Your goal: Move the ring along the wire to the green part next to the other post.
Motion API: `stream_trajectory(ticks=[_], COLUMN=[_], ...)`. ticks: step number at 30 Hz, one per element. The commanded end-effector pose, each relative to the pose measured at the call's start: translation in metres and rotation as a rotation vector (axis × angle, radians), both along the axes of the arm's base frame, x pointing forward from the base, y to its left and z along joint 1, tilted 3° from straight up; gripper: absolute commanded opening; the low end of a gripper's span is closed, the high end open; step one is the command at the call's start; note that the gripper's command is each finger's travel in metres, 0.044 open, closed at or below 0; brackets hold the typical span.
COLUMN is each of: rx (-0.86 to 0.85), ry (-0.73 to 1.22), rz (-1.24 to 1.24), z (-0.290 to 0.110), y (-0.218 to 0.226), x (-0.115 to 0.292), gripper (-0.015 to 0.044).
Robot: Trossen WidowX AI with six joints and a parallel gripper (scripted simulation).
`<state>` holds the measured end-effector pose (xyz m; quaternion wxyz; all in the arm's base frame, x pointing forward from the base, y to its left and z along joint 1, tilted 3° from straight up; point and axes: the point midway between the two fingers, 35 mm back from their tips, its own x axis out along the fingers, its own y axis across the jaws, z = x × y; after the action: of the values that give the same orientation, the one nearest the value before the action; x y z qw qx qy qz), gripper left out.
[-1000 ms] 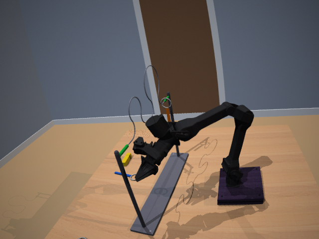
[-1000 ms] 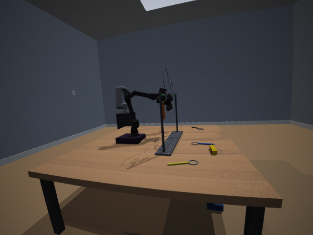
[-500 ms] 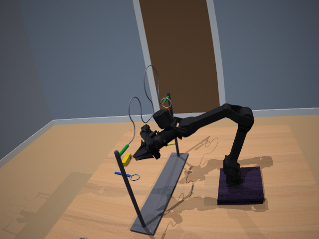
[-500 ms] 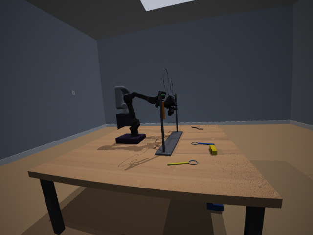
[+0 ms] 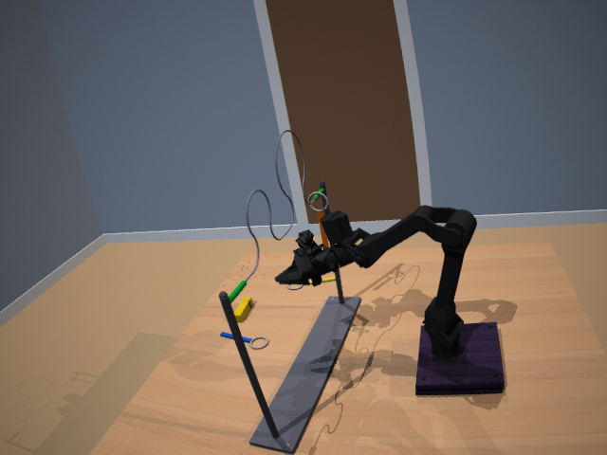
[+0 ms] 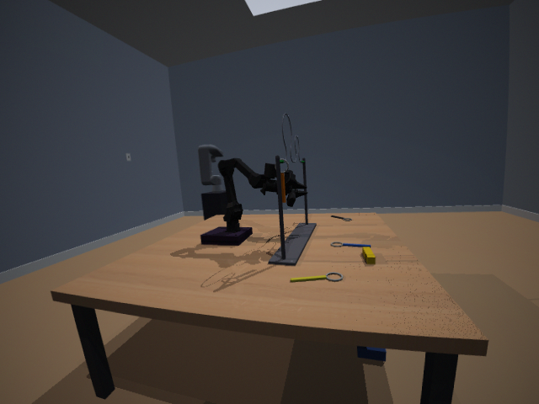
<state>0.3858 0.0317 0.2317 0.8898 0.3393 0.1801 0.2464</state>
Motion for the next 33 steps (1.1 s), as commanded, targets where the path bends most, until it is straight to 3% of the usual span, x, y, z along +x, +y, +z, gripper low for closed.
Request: stream_trajectory(ticks=[1, 18, 26, 33], rx=[-0.07, -0.423, -0.614, -0.631], ry=[-0.084, -0.345, -0.413, -0.418], rz=[-0.058, -0.295, -0.39, -0.398], z=[-0.017, -0.062, -0.078, -0.078], y=[-0.044, -0.175, -0.206, -0.208], x=[-0.004, -0.077, -0.126, -0.129], gripper=[0.016, 0.016, 0.016, 0.016])
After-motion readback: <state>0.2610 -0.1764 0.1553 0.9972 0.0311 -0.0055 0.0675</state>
